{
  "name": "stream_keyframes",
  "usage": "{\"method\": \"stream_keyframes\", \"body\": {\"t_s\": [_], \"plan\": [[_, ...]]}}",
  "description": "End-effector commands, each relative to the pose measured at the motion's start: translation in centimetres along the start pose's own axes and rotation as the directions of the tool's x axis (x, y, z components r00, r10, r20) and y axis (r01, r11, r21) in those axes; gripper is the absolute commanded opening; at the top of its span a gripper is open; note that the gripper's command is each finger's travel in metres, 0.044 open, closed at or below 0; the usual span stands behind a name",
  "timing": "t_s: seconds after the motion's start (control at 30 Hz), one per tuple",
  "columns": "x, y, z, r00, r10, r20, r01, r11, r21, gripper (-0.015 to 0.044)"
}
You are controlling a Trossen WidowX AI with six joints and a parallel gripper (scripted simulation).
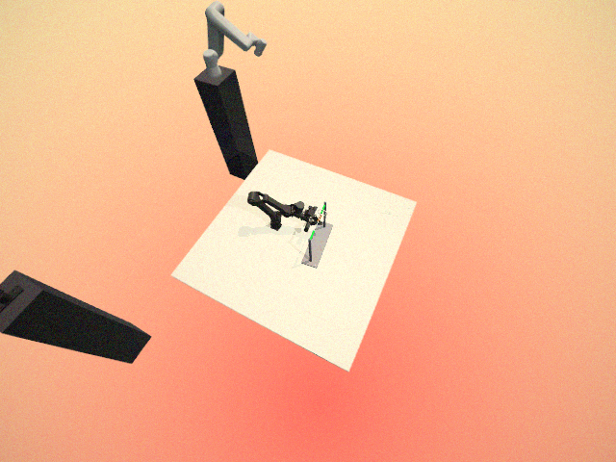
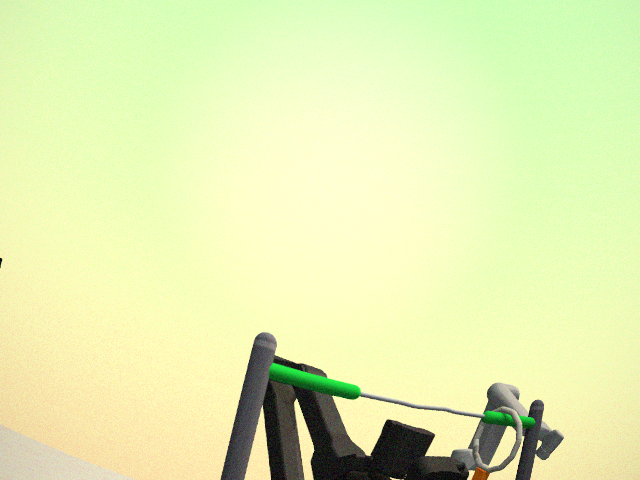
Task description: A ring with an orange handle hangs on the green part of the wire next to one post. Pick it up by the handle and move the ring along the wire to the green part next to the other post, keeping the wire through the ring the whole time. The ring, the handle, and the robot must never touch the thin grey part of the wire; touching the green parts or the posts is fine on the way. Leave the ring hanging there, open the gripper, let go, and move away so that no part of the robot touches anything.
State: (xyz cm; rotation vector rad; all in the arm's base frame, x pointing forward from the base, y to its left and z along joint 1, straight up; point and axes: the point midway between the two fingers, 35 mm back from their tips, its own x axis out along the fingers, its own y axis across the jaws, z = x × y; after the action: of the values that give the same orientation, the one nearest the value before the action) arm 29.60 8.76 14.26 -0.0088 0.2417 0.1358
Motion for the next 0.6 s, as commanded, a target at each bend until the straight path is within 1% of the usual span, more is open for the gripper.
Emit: {"method": "stream_keyframes", "body": {"t_s": [0.0,0.37,0.57], "plan": [[0.00,0.00,0.00,1.000,0.000,0.000,0.000,1.000,0.000,-0.0124],[-0.09,0.01,0.02,1.000,0.000,0.000,0.000,1.000,0.000,0.0160],[-0.96,0.08,0.14,1.000,-0.001,-0.001,0.001,1.000,0.001,0.0160]]}}
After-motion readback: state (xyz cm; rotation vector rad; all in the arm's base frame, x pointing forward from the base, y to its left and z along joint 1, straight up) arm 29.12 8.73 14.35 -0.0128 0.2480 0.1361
